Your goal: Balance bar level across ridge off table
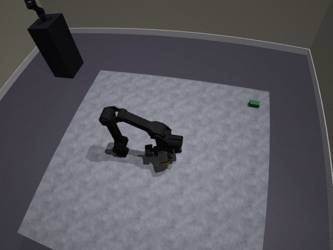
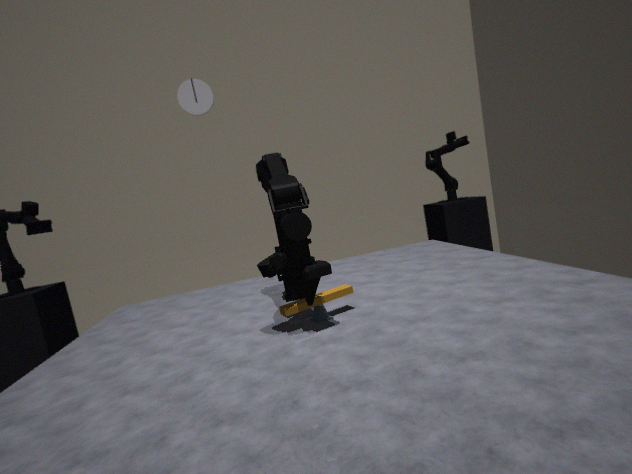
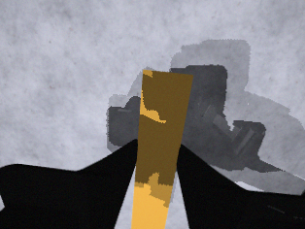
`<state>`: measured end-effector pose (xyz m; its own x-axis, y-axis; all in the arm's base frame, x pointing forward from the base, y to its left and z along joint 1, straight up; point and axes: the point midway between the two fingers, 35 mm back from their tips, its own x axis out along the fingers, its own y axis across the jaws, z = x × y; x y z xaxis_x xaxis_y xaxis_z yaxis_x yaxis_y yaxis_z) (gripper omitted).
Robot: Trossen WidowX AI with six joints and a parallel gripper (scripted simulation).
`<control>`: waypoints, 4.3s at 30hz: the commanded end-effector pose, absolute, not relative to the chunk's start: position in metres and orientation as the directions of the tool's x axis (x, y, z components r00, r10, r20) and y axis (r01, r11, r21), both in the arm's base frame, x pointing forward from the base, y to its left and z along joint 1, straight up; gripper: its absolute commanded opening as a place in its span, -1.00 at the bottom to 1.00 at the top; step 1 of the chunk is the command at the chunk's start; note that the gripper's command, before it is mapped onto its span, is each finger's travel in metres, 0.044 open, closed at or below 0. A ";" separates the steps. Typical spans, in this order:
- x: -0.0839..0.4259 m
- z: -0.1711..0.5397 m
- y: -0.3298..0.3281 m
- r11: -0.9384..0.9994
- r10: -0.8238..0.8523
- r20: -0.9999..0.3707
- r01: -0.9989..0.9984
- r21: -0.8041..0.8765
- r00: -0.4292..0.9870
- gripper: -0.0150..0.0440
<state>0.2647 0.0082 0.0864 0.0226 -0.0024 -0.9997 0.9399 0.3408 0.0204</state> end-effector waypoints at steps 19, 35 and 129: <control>0.265 0.086 0.009 0.344 0.001 -1.000 0.939 0.020 0.021 -0.49; 0.265 0.087 0.009 0.344 0.001 -1.000 0.939 0.020 0.021 -0.49; 0.265 0.086 0.008 0.341 -0.002 -1.000 0.940 0.020 0.022 0.07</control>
<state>0.2647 0.0083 0.0864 0.0220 -0.0024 -0.9998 0.9397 0.3413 0.0199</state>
